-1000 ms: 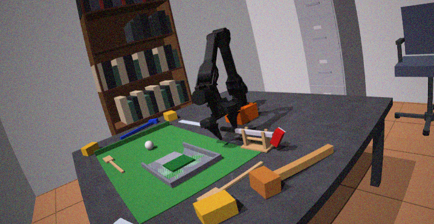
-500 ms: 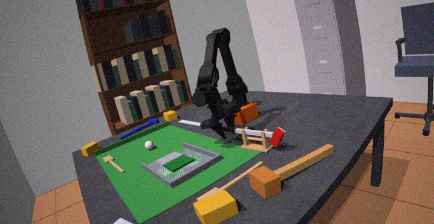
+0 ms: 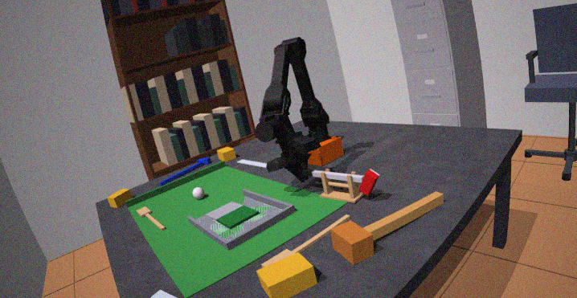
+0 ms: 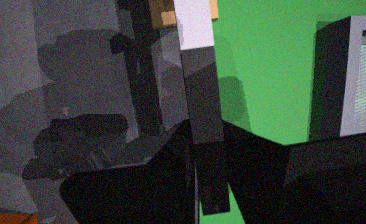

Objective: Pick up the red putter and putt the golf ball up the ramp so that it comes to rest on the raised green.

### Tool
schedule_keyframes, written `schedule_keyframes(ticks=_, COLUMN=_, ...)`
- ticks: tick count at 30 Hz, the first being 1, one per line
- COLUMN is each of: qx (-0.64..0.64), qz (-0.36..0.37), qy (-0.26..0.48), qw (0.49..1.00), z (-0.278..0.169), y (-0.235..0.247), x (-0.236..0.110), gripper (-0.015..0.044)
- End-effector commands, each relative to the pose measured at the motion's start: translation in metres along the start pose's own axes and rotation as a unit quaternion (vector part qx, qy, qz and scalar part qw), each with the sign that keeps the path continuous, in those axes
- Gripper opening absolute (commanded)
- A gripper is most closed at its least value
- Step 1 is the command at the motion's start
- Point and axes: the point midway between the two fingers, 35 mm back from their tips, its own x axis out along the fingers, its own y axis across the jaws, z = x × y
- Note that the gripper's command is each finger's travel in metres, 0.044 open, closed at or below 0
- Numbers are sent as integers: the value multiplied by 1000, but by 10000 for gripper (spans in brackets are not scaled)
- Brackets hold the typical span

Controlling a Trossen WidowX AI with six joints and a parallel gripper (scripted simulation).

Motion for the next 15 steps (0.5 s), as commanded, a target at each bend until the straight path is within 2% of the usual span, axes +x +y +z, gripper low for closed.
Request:
schedule_keyframes(ticks=1, qx=-2, qz=-4, qy=-1, qw=1000, z=5, y=-4, x=-13, gripper=0)
schedule_keyframes(ticks=12, qx=-1, qz=-4, qy=-2, qw=1000, z=23, y=-3, x=-86, gripper=0)
schedule_keyframes(ticks=15, qx=-1, qz=-3, qy=-2, qw=1000, z=25, y=-1, x=-96, gripper=0)
